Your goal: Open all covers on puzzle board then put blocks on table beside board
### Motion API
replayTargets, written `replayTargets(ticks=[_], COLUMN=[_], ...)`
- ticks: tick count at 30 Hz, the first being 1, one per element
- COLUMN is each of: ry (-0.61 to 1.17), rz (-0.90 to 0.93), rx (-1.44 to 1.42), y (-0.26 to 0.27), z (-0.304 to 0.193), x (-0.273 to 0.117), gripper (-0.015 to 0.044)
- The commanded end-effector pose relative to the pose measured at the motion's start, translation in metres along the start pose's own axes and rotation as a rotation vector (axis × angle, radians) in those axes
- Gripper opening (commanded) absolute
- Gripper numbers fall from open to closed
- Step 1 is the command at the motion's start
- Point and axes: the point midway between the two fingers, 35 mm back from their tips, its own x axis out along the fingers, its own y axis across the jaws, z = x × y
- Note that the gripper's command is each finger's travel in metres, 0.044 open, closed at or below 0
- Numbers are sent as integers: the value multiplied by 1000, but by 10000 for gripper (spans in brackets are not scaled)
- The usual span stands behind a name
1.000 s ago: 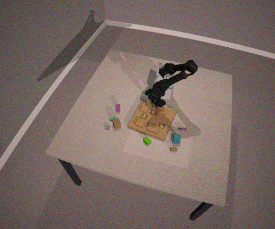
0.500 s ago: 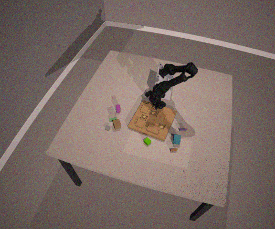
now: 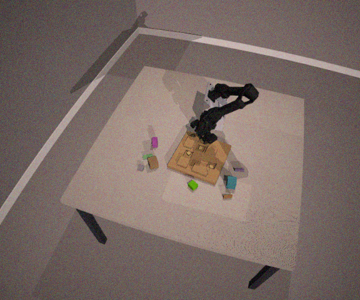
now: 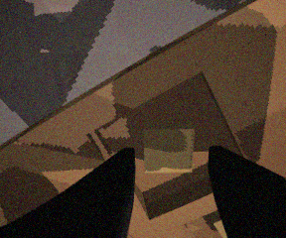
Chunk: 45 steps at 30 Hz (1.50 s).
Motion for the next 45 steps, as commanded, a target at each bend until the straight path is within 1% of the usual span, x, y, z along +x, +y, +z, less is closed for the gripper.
replayTargets(ticks=[1, 9, 19, 25, 45], ry=[-4, -5, -1, 0, 0], rz=[-4, -4, 0, 0, 1], rx=[6, 6, 0, 0, 3], y=[0, 0, 0, 0, 1], z=[1, 1, 0, 0, -2], x=[4, 10, 7, 6, -20], gripper=[144, 144, 80, 80, 80])
